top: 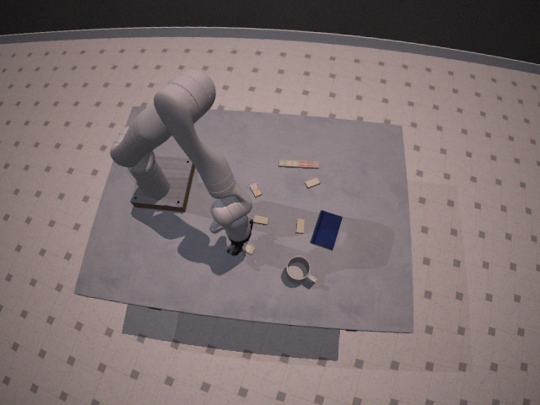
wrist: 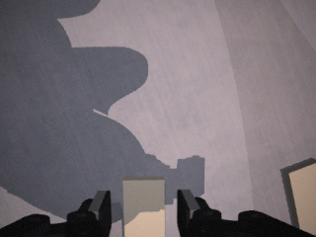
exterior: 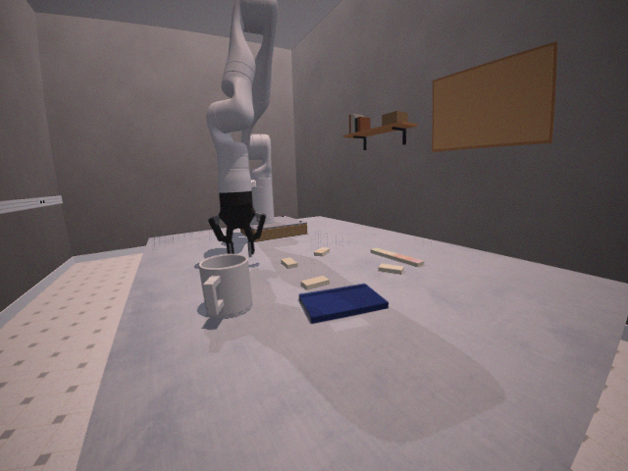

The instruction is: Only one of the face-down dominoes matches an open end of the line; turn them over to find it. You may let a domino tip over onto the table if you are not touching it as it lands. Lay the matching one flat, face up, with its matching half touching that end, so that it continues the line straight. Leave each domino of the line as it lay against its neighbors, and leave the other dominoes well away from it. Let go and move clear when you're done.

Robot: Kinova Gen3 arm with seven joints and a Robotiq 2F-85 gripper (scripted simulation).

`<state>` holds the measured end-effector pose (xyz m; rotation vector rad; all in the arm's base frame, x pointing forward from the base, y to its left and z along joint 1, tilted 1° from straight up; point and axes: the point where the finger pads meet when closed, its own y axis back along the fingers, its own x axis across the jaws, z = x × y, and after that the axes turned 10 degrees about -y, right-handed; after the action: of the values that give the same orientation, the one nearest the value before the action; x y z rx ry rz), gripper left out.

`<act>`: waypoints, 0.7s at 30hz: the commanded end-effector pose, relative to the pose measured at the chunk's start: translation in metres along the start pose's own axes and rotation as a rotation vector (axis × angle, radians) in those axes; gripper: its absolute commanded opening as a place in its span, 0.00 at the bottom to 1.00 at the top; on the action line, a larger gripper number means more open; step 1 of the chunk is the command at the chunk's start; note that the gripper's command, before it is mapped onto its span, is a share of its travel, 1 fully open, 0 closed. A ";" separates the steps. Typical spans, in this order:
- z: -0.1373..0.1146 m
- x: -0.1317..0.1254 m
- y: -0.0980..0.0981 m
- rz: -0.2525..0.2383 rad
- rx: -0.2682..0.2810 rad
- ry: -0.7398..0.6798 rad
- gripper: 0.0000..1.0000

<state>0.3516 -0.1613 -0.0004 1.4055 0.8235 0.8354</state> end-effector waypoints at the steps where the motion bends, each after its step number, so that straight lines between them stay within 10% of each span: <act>1: 0.001 0.000 -0.004 0.000 -0.002 0.000 0.47; 21: 0.001 0.000 -0.007 0.000 -0.002 0.000 0.47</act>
<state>0.3518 -0.1613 -0.0083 1.4054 0.8233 0.8356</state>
